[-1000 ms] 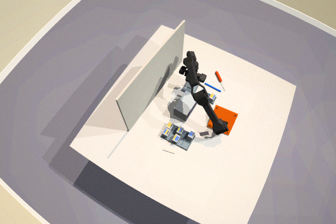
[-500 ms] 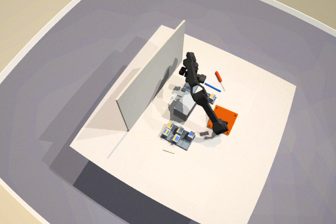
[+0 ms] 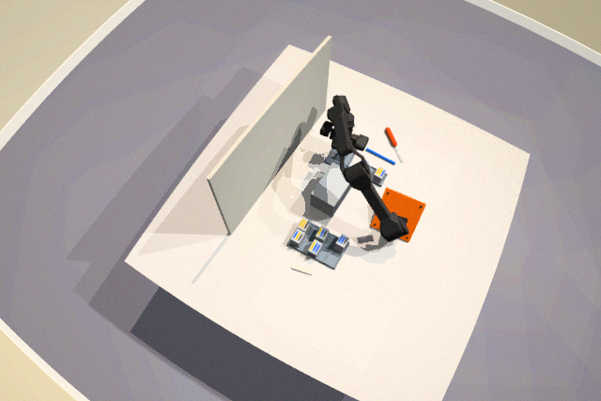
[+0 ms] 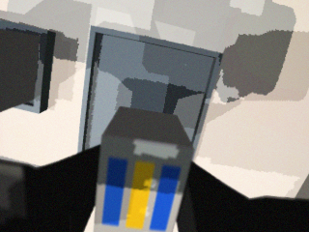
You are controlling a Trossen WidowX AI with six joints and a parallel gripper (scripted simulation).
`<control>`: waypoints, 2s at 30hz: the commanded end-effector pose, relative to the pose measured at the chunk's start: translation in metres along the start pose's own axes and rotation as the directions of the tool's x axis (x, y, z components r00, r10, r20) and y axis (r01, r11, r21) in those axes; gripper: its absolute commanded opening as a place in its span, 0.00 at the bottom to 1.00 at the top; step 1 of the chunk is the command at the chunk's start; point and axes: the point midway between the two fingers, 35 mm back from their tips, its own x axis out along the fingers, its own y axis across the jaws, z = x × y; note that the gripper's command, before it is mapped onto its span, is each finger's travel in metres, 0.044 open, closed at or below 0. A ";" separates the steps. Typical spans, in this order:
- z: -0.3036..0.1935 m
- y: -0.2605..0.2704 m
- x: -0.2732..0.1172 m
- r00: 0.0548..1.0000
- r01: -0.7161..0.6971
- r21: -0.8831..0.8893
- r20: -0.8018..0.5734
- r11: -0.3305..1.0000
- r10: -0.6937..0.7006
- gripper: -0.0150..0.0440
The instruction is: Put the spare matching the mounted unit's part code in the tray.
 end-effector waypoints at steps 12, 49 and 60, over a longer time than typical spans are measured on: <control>0.001 0.000 0.012 1.000 0.004 0.006 0.005 1.000 -0.004 0.25; 0.002 0.001 0.034 1.000 0.000 -0.001 0.002 1.000 0.000 0.34; 0.002 0.001 0.034 1.000 0.000 -0.001 0.002 1.000 0.000 0.83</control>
